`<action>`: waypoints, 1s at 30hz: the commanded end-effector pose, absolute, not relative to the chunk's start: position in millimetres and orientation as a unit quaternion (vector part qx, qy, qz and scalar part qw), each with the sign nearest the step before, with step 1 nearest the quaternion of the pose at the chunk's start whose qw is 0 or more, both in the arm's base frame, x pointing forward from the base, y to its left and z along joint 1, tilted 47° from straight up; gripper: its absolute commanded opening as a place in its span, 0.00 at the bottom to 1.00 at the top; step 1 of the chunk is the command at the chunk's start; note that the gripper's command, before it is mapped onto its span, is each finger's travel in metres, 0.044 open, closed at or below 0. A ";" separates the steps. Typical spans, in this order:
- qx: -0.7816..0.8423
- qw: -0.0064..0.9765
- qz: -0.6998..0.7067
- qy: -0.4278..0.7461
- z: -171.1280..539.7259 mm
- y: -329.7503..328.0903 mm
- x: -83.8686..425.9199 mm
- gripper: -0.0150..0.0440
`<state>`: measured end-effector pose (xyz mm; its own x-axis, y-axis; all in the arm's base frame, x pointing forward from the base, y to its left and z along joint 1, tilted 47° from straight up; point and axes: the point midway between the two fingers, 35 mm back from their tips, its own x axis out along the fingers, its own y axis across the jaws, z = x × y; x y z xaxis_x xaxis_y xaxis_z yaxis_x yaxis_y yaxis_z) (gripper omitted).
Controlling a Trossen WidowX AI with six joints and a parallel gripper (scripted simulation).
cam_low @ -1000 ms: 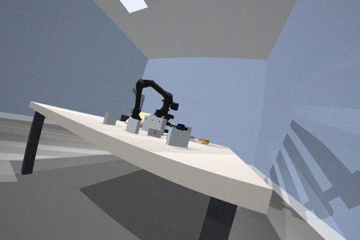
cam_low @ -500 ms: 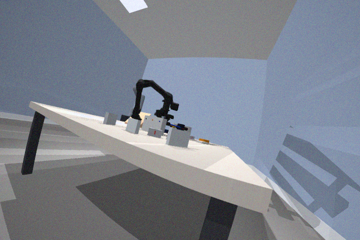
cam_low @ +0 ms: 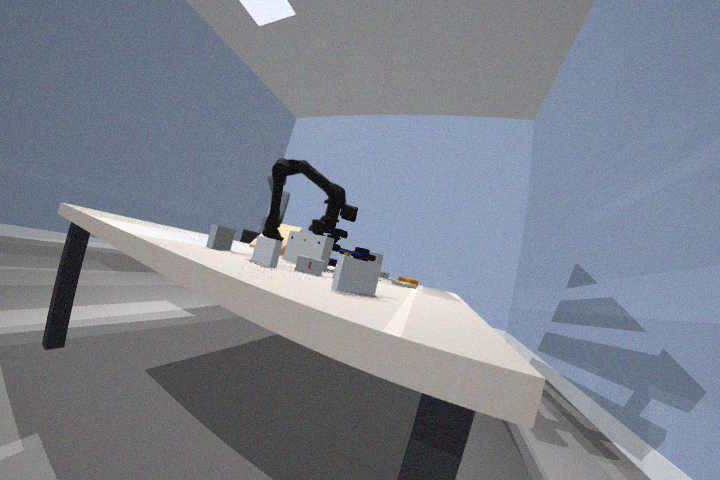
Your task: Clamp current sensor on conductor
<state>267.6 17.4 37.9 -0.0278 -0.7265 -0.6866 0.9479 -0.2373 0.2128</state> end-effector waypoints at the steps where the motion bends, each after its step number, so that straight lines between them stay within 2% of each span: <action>1: 0.359 0.598 -0.700 0.154 38.2 17.5 267.6 0.68; 21: 0.359 0.598 -0.700 0.154 38.2 17.5 267.6 0.68; 28: 0.359 0.598 -0.700 0.154 38.2 17.5 267.6 0.99; 30: 0.359 0.598 -0.700 0.154 38.2 17.5 267.6 1.00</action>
